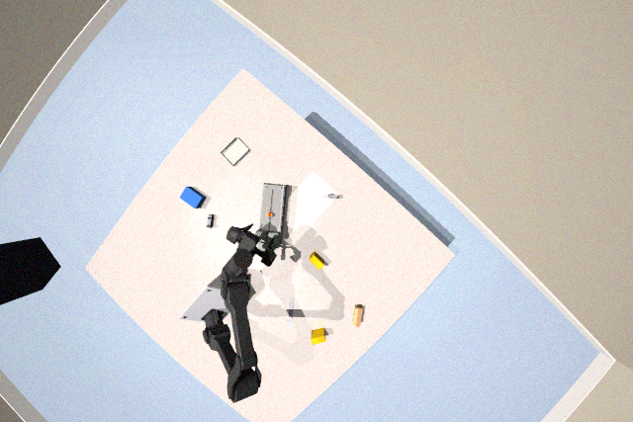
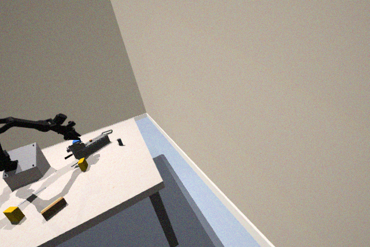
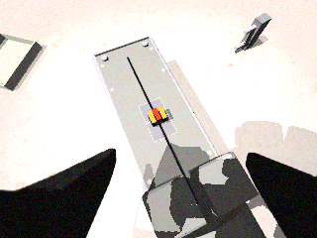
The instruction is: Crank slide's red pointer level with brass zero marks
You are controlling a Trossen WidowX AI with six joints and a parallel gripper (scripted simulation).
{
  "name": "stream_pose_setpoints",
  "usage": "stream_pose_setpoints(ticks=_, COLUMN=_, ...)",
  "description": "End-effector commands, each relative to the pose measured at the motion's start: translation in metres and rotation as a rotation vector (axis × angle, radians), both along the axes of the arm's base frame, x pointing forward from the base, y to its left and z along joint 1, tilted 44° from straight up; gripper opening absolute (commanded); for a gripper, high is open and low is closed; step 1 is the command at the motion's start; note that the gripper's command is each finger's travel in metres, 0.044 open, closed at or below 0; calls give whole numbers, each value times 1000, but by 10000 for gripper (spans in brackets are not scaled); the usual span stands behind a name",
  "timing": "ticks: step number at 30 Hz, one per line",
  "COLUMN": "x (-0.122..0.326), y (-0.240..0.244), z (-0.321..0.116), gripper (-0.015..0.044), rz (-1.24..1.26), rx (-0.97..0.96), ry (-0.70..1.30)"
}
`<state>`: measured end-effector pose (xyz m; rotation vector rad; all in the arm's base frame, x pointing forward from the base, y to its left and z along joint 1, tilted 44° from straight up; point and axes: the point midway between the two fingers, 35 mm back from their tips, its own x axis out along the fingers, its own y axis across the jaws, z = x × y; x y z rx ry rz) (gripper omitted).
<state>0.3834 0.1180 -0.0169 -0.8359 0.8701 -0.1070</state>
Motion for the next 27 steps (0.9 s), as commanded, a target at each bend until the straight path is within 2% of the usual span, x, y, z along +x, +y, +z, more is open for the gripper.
stream_pose_setpoints(ticks=1, x=0, y=1, z=-1, gripper=440, rz=5, rx=-1, ry=3)
stream_pose_setpoints(ticks=5, x=0, y=4, z=2, gripper=440, rz=5, rx=0, ry=3)
stream_pose_setpoints(ticks=13, x=-4, y=37, z=39, gripper=440, rz=0, rx=2, ry=1)
stream_pose_setpoints(ticks=27, x=-29, y=-3, z=73, gripper=440, rz=164, rx=12, ry=145)
